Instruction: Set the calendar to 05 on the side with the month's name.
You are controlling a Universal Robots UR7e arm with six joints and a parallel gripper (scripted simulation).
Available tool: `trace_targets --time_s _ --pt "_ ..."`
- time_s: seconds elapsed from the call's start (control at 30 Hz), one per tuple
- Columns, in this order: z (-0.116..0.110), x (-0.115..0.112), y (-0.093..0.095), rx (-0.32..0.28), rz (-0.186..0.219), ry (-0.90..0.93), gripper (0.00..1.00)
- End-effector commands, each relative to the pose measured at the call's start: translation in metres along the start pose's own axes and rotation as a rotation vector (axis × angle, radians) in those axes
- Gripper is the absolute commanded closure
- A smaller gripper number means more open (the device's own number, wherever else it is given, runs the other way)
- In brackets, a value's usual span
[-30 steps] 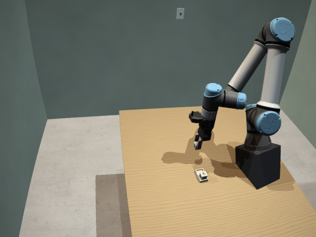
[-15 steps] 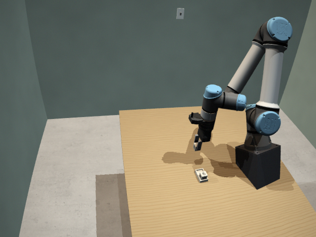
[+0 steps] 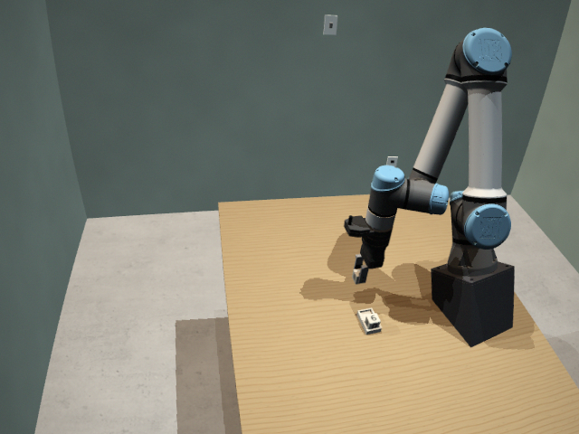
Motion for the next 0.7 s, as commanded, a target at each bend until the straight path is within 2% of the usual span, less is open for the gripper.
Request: trace_targets --time_s 0.0,0.3,0.67 --pt "0.0 0.0 0.014 0.001 0.0 0.0 0.4" --pt "0.0 0.0 0.037 0.001 0.0 0.0 0.4" --pt "0.0 0.0 0.052 0.001 0.0 0.0 0.4"
Point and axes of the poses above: the point where the finger pads meet when closed, its own y axis out along the fingers, its own x axis across the jaws, z = x × y, the point moved 2 cm from there along -y, back along the fingers, and after that the axes turned 6 degrees about y, right-handed, at the moved point
